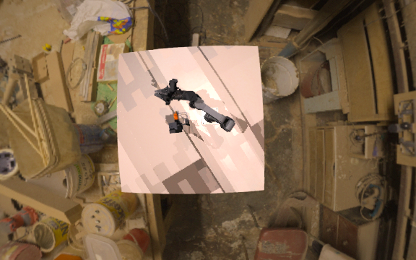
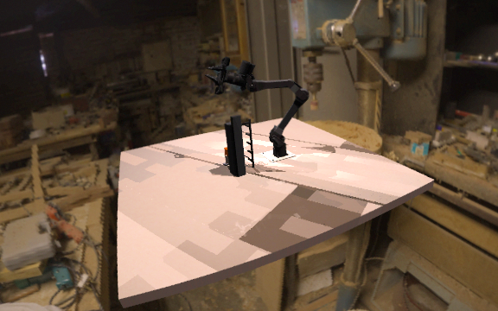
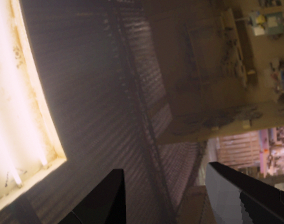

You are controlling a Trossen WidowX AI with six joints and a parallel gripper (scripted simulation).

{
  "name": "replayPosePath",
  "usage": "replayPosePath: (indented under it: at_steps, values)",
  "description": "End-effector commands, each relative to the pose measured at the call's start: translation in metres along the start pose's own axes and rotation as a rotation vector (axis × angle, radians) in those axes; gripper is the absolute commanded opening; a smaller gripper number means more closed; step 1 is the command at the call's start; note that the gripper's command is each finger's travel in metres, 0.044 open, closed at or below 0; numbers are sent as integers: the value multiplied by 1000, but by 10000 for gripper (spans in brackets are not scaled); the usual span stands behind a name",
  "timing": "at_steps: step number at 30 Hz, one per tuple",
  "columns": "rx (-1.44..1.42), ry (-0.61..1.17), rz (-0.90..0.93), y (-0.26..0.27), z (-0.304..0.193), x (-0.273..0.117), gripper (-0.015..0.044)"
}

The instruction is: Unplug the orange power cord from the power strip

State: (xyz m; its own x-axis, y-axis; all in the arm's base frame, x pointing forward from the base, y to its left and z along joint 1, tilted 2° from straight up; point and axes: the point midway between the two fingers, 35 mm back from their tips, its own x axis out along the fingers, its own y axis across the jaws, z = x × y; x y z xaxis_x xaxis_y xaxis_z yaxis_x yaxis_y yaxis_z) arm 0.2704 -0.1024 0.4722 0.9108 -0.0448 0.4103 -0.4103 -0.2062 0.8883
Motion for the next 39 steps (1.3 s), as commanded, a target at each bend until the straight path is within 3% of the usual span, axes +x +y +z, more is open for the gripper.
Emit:
replayPosePath:
  at_steps: [1, 11, 18, 24, 39]
  values:
    - [38, -136, -260, -68, 33, 22, 160]
    - [-12, -280, -909, -211, 56, 0, 160]
    - [-136, -236, -1459, -285, 45, -61, 160]
    - [-275, -81, -1933, -307, 28, -124, 160]
    - [-280, -73, -1952, -307, 25, -126, 160]
